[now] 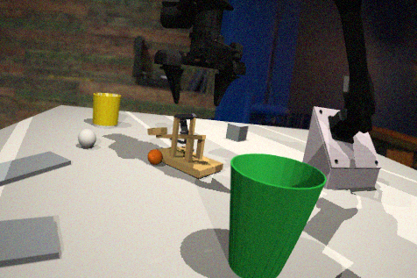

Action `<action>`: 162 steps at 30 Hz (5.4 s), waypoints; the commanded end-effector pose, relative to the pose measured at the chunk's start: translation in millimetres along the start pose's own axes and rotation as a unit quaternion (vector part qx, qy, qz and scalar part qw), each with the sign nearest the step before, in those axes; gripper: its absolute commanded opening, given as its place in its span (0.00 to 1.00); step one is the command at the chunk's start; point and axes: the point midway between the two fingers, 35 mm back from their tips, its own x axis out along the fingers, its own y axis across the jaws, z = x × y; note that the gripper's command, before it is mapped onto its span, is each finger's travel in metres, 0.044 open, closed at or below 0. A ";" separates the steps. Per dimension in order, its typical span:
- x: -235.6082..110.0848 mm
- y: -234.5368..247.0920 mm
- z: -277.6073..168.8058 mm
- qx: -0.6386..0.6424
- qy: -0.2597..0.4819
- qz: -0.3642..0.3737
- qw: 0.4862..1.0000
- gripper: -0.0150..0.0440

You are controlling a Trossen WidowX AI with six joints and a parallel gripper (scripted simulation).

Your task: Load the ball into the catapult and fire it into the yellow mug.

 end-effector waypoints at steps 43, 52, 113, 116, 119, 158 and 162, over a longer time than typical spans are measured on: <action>80.8 5.7 15.5 -0.194 0.000 -0.003 0.981 1.00; 95.4 6.1 16.1 -0.194 -0.001 -0.004 0.981 1.00; 51.0 57.8 -94.3 0.225 0.005 -0.003 0.974 0.25; 51.9 59.4 -104.6 0.262 0.003 -0.003 0.965 0.25; 51.9 56.9 -106.6 0.264 0.003 -0.004 0.965 0.25; 96.5 53.6 -105.6 0.259 0.002 0.000 0.966 0.30; 96.5 53.6 -105.6 0.259 0.002 0.000 0.966 0.48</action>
